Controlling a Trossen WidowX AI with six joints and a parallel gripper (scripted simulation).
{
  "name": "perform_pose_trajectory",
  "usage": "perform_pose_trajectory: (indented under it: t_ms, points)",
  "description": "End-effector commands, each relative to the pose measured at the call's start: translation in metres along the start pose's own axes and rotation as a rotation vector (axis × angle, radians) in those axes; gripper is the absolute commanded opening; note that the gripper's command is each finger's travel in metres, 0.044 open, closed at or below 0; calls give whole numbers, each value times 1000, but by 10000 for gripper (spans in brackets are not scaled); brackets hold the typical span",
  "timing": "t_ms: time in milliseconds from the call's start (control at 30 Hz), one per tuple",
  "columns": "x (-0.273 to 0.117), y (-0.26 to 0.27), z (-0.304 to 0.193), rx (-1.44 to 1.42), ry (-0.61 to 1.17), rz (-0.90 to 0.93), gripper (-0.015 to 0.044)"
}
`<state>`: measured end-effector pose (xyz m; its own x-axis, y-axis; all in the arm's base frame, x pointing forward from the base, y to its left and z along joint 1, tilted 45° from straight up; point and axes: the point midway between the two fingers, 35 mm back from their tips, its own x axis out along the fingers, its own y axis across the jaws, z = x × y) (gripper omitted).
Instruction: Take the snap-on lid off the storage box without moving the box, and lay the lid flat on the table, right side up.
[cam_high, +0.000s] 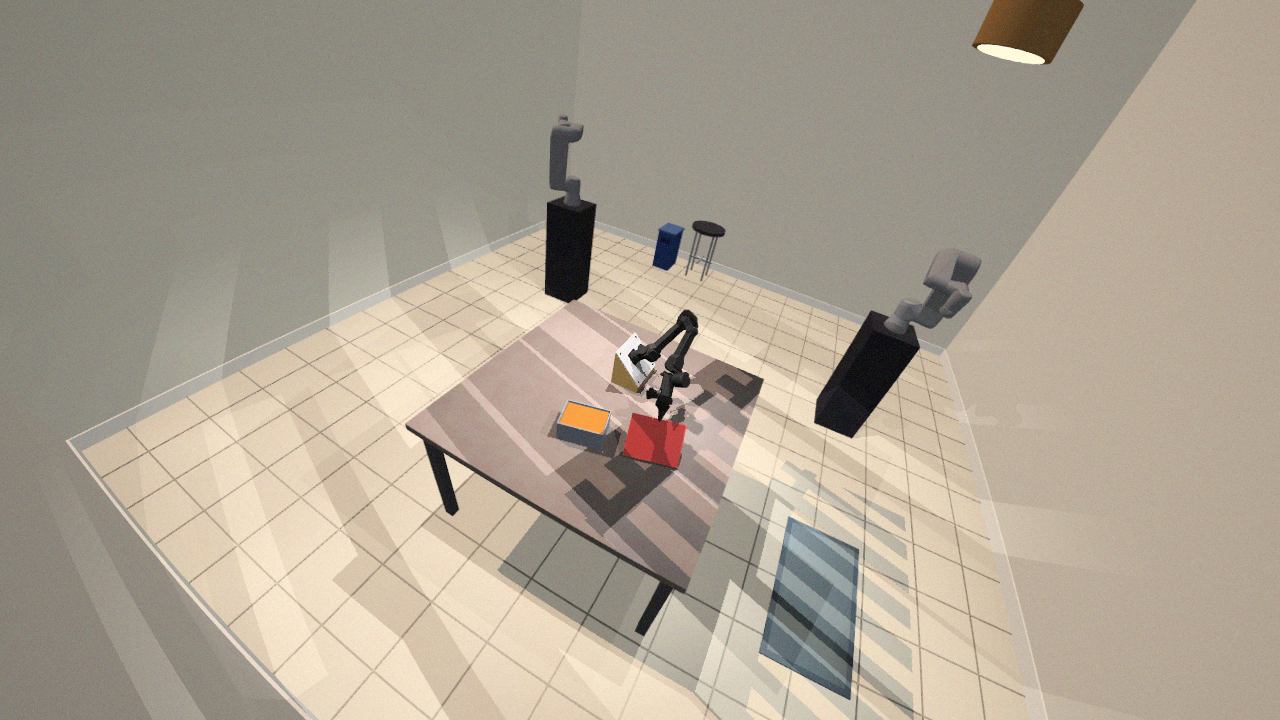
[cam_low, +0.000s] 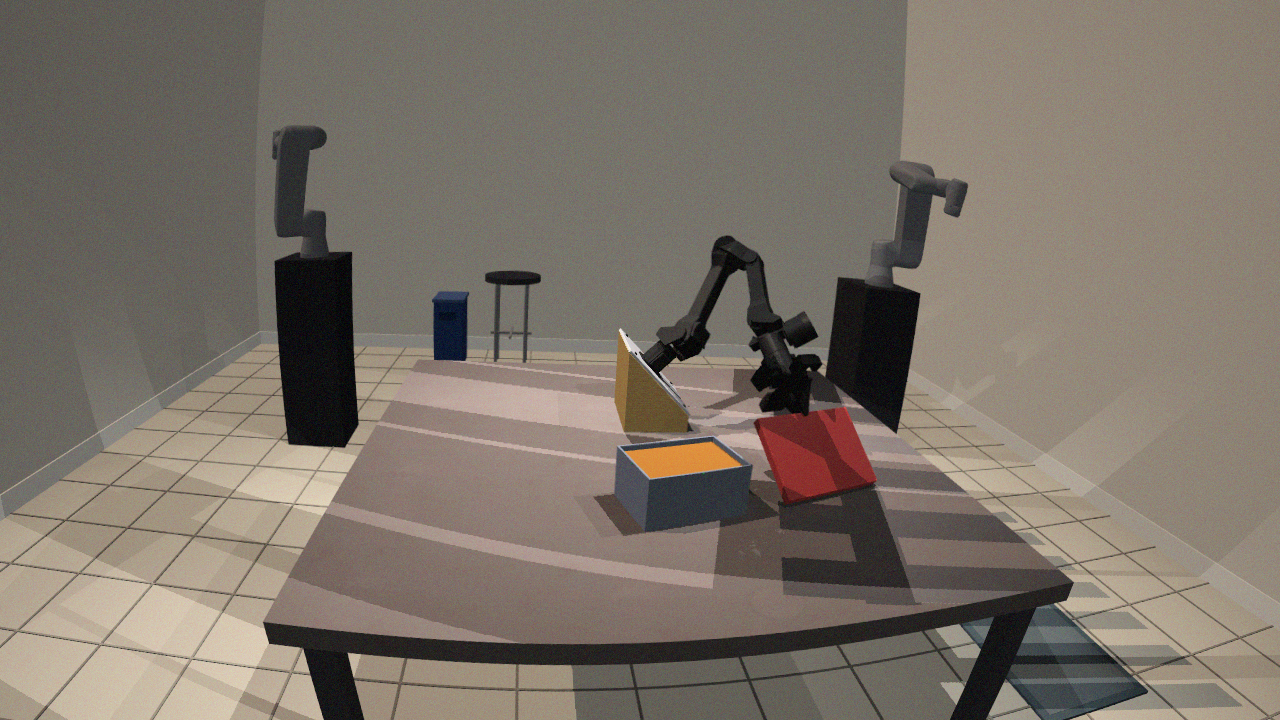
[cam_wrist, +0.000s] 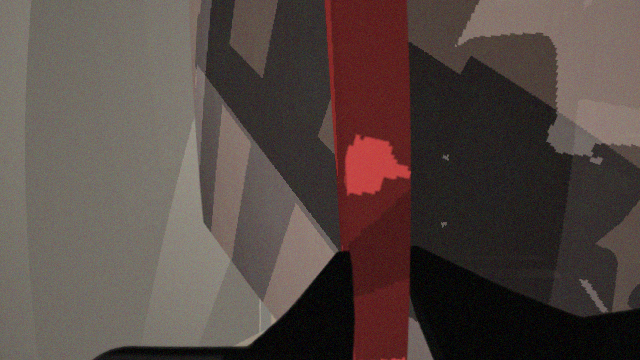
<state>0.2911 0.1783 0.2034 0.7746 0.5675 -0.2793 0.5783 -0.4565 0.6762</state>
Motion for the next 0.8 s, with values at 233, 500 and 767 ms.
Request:
perform_pose_trajectory:
  t_ms: [233, 500, 767]
  points:
    - [8, -12, 4, 10, -11, -16, 0]
    - [12, -17, 4, 10, -11, -16, 0]
    - [16, -22, 4, 10, -11, -16, 0]
